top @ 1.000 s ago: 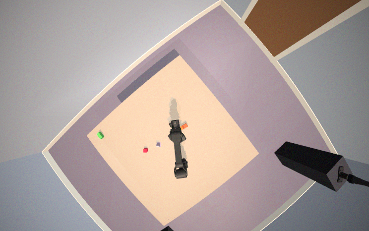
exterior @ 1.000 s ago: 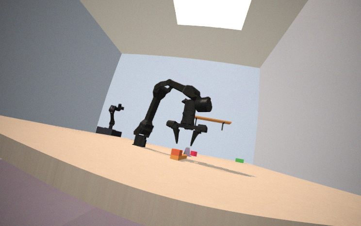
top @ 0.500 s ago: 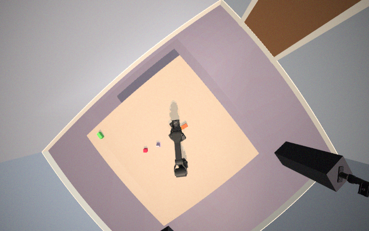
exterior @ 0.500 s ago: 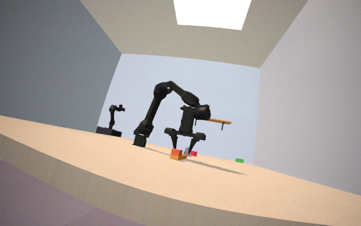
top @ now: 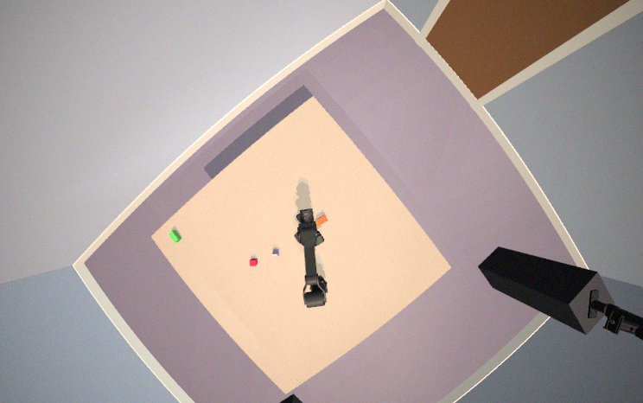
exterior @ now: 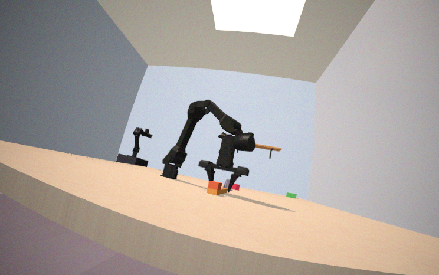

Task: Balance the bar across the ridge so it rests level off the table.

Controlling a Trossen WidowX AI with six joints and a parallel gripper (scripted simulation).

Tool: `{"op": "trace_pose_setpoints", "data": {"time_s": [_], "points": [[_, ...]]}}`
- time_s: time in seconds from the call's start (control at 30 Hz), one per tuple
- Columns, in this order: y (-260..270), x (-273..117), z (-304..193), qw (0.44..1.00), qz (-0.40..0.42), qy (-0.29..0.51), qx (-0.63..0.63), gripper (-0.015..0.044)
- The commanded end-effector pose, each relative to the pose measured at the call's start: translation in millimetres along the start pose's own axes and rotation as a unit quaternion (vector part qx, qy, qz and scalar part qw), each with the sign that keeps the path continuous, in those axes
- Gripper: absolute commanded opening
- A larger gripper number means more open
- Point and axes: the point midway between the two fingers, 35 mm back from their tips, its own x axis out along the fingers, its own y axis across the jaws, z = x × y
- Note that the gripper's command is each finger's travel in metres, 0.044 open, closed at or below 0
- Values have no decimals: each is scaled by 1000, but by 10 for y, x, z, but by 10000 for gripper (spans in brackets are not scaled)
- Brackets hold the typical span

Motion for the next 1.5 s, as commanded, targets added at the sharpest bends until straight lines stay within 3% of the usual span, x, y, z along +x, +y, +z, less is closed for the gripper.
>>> {"op": "trace_pose_setpoints", "data": {"time_s": [0.0,0.27,0.47,0.67,0.83,1.47], "points": [[11,18,-1,1000,2,1,-3,315],[11,18,-1,1000,2,1,-3,315],[9,11,4,1000,2,-1,0,157],[9,11,4,1000,2,-1,0,117],[-6,-74,-3,1000,2,-1,0,0],[-40,-554,-19,1000,2,0,-1,0]]}}
